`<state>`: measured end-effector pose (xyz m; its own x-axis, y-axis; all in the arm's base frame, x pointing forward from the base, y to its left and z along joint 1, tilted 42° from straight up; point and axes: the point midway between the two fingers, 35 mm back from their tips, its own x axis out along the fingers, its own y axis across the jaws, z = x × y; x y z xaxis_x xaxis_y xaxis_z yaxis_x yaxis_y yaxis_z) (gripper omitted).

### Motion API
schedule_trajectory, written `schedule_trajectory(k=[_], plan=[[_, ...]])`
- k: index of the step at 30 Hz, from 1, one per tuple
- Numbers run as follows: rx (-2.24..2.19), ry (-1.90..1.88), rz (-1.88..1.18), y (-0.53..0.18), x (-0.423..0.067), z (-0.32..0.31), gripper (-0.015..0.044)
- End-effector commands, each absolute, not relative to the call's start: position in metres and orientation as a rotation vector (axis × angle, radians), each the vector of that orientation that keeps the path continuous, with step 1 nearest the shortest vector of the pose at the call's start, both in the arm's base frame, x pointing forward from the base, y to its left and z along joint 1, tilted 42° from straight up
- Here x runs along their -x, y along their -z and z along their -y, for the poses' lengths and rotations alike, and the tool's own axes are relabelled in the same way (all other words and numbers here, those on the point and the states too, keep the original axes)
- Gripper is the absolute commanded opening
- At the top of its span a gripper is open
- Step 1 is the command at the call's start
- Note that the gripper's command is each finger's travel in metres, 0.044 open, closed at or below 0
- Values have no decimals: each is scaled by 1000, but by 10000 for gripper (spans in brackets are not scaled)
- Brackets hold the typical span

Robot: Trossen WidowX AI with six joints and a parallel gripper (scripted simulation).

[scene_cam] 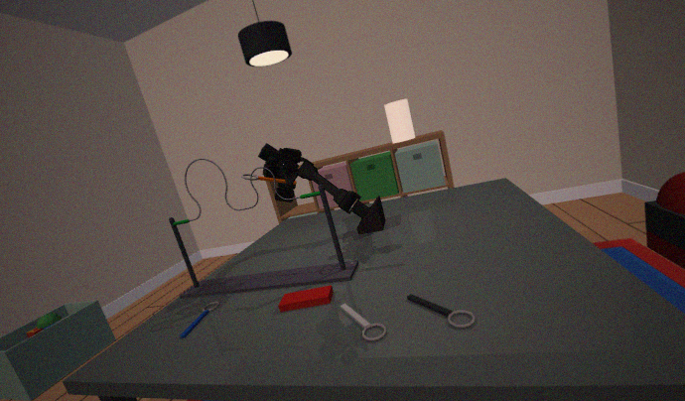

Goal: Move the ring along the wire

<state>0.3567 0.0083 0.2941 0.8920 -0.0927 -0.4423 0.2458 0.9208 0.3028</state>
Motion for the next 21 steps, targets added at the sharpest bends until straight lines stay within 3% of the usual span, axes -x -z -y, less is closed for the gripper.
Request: schedule_trajectory(k=[1,21], plan=[[-246,214,-451,-289,-357,-2,-150],[228,351,-462,-289,-352,28,-150]])
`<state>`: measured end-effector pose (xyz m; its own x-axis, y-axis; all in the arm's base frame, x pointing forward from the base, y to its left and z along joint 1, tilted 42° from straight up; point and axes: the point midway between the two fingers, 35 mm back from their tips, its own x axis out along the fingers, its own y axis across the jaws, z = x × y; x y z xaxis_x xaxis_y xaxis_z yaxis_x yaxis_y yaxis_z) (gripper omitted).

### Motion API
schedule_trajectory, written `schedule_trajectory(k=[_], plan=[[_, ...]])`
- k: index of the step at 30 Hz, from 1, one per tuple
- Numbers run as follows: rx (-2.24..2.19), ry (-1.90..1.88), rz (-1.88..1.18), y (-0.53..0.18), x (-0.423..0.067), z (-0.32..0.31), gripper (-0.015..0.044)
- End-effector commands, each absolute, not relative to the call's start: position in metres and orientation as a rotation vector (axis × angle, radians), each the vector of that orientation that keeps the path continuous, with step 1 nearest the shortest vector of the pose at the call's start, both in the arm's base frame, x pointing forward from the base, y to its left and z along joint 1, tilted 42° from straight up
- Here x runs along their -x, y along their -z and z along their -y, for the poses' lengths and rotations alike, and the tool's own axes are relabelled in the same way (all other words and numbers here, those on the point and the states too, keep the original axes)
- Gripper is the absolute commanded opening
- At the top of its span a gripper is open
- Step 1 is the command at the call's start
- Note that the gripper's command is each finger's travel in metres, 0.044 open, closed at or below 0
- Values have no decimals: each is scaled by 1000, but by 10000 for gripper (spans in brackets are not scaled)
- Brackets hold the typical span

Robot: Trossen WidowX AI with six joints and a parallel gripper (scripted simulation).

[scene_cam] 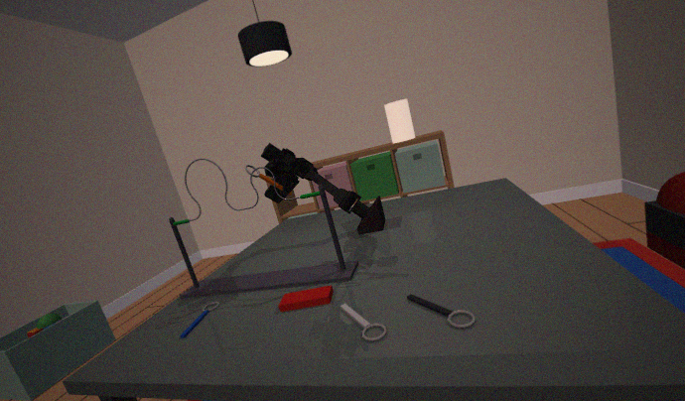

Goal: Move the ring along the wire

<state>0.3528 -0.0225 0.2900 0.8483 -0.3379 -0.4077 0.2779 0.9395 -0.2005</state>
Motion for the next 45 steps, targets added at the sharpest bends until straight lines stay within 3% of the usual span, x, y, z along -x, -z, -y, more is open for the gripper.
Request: schedule_trajectory(k=[1,45], plan=[[252,357,-462,-289,-352,29,-150],[1307,618,-413,-335,-342,74,-150]])
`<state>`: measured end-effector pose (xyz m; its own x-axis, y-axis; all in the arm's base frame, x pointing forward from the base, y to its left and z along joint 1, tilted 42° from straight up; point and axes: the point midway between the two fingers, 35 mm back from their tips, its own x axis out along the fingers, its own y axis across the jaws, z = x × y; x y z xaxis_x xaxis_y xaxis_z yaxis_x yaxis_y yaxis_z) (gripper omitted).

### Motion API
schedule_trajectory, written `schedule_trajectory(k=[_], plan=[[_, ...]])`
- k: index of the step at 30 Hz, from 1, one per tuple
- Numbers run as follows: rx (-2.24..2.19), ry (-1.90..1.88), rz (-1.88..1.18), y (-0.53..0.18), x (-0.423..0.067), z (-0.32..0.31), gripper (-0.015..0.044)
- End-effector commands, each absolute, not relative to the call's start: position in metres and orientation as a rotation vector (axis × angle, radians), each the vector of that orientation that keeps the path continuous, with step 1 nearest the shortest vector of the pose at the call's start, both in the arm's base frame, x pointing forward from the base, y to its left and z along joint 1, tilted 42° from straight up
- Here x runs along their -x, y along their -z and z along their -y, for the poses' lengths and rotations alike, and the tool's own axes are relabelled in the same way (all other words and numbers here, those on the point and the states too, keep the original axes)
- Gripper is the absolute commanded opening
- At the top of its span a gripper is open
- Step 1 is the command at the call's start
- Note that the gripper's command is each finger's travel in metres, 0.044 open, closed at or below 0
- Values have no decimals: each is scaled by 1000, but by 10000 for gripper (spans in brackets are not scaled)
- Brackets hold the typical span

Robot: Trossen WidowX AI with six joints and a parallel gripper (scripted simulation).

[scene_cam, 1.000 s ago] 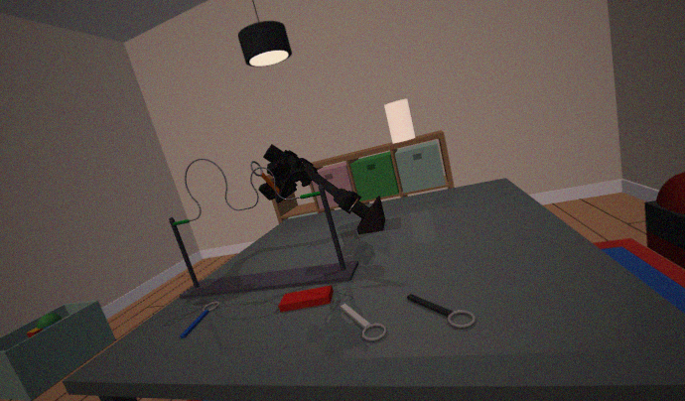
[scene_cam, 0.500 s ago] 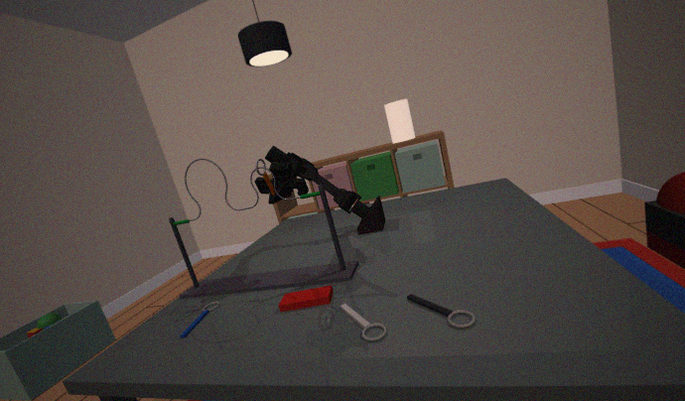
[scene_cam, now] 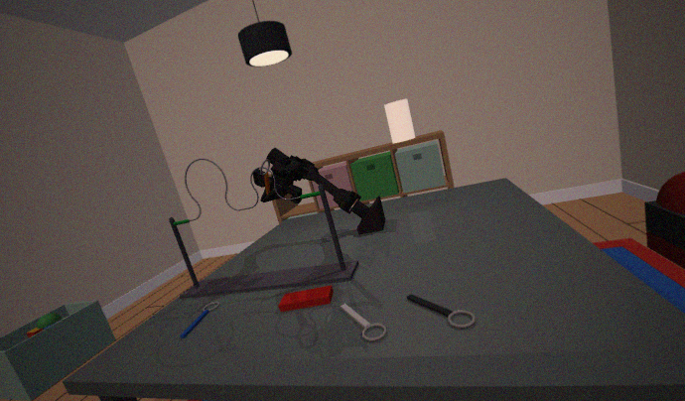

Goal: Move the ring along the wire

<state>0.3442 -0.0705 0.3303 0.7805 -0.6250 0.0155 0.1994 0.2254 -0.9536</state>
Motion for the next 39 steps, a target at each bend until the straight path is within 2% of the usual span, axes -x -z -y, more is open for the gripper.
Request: schedule_trajectory(k=[1,39], plan=[[1331,623,-411,-337,-341,74,-150],[1944,744,-334,-376,-340,71,-150]])
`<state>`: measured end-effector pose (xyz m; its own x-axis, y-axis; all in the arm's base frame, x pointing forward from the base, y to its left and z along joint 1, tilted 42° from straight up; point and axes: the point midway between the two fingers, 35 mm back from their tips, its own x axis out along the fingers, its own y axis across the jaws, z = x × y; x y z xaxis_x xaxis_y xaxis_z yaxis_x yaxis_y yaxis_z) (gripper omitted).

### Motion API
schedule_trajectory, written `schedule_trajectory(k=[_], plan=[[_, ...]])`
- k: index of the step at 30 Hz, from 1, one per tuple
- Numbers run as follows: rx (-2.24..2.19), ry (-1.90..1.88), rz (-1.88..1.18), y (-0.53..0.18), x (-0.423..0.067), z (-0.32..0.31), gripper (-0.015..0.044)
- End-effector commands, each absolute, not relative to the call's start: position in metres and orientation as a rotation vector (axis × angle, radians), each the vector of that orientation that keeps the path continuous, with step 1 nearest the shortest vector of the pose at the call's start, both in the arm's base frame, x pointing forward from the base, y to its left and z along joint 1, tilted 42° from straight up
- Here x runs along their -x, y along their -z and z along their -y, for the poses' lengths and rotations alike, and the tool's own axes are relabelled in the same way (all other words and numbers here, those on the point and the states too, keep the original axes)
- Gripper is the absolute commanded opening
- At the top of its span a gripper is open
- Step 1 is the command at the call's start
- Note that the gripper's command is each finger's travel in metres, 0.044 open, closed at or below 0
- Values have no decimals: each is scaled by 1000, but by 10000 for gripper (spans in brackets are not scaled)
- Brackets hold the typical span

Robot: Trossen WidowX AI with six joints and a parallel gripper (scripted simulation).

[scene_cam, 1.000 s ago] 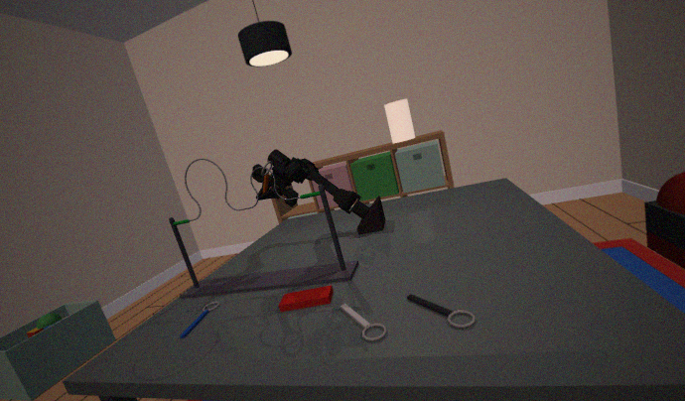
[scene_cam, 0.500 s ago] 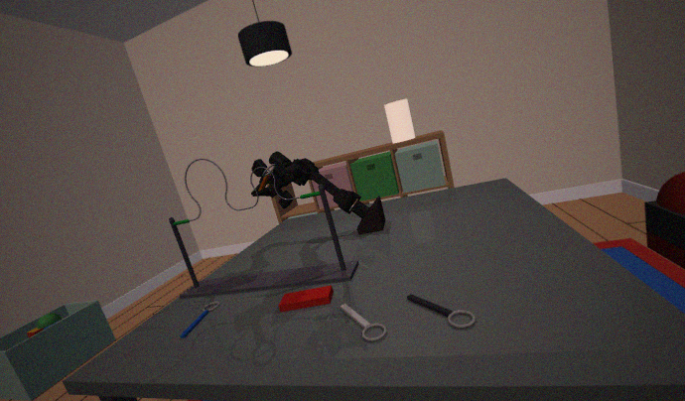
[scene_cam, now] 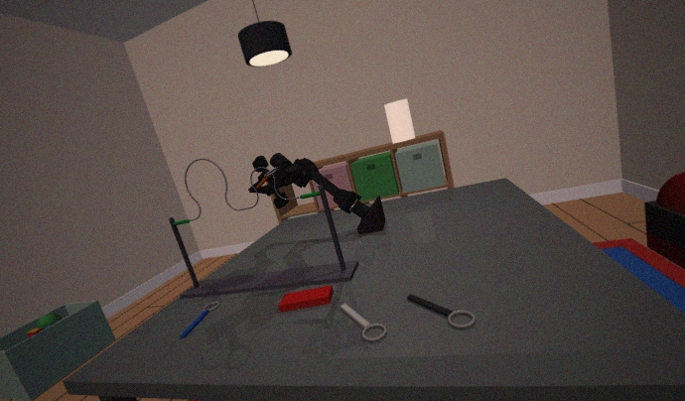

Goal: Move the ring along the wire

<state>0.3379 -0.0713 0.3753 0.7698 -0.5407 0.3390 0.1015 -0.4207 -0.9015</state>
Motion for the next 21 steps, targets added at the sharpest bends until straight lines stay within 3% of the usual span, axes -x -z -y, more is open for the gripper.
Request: schedule_trajectory(k=[1,21], plan=[[1960,747,-331,-377,-340,70,-150],[2307,803,-269,-394,-341,59,-150]])
